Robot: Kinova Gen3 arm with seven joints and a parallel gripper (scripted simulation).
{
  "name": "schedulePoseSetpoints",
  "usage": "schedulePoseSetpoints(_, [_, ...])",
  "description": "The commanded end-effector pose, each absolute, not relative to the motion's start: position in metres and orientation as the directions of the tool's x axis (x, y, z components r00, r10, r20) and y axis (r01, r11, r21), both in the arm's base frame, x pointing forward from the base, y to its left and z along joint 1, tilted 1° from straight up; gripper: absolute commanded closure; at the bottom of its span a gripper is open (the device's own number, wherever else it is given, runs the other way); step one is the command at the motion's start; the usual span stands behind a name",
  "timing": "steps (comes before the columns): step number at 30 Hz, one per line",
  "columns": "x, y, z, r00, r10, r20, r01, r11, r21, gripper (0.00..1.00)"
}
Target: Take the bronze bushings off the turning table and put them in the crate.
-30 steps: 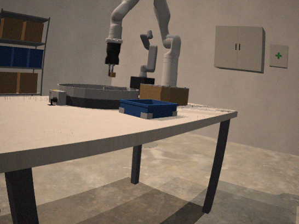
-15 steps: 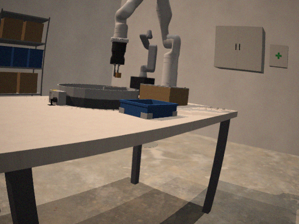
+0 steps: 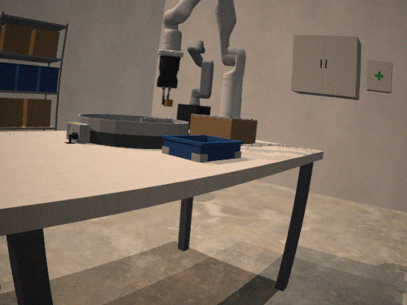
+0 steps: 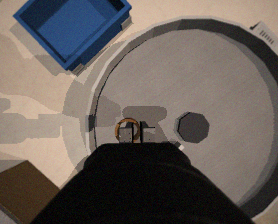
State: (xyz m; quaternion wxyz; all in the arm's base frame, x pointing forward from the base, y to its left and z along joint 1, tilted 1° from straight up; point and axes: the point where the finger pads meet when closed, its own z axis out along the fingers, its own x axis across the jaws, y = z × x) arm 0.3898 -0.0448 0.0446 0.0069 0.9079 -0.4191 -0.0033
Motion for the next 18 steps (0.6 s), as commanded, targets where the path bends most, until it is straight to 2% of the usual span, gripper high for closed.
schedulePoseSetpoints(1, [0.391,-0.038,0.045,0.662,-0.749,0.001,-0.749,-0.662,0.014,1.0])
schedulePoseSetpoints(8, [0.391,-0.038,0.045,0.662,-0.749,0.001,-0.749,-0.662,0.014,1.0])
schedulePoseSetpoints(13, [0.403,0.014,0.045,0.662,-0.75,0.001,-0.75,-0.662,0.014,1.0])
schedulePoseSetpoints(18, [0.403,0.014,0.045,0.662,-0.75,0.001,-0.75,-0.662,0.014,1.0])
